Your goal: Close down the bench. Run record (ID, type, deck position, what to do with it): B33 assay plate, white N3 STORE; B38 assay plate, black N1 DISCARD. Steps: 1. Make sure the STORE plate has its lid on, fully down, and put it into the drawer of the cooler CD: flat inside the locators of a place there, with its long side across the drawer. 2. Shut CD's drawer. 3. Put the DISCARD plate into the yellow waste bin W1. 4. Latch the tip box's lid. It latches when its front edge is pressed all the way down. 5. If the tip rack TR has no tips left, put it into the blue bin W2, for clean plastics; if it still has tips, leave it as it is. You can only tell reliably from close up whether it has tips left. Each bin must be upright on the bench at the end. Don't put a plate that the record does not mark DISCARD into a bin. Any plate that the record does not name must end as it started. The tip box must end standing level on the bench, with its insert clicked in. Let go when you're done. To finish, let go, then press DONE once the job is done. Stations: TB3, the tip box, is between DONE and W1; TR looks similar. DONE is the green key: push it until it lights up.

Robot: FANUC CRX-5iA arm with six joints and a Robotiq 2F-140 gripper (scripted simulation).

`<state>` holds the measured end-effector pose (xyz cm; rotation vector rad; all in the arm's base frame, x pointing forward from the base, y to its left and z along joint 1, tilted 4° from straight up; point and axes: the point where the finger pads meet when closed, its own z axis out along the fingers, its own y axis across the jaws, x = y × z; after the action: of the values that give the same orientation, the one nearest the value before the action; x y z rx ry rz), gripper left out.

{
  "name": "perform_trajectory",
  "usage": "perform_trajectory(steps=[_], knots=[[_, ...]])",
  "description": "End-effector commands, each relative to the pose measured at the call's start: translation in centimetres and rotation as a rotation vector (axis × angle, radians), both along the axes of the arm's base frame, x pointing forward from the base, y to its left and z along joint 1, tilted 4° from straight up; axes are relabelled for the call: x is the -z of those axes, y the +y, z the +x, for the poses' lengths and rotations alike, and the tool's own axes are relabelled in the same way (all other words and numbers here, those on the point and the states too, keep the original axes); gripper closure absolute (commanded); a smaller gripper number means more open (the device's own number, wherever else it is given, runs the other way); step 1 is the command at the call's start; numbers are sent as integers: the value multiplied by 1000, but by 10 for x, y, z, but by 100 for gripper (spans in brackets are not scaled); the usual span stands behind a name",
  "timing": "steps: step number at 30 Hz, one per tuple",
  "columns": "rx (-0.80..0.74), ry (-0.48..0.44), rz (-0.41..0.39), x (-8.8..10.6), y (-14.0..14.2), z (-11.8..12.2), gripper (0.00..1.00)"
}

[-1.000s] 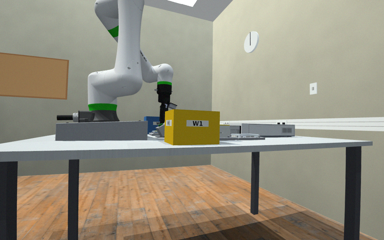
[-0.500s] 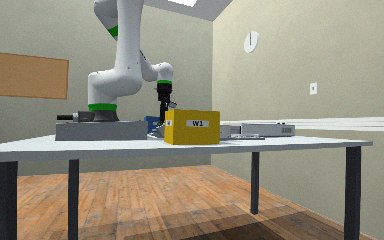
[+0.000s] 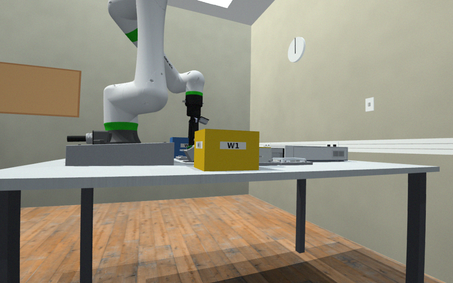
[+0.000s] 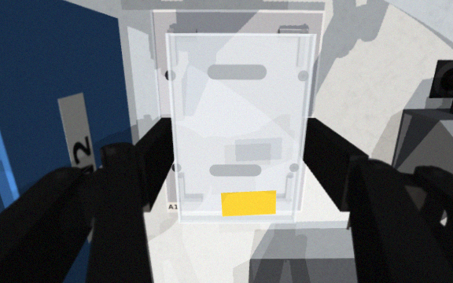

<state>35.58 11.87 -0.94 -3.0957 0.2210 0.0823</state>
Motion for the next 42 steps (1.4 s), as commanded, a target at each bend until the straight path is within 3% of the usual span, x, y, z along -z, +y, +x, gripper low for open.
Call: perform_trajectory(steps=[1, 42], knots=[[0, -1, 0, -6, 0, 1, 90], [0, -1, 0, -54, -2, 3, 90]])
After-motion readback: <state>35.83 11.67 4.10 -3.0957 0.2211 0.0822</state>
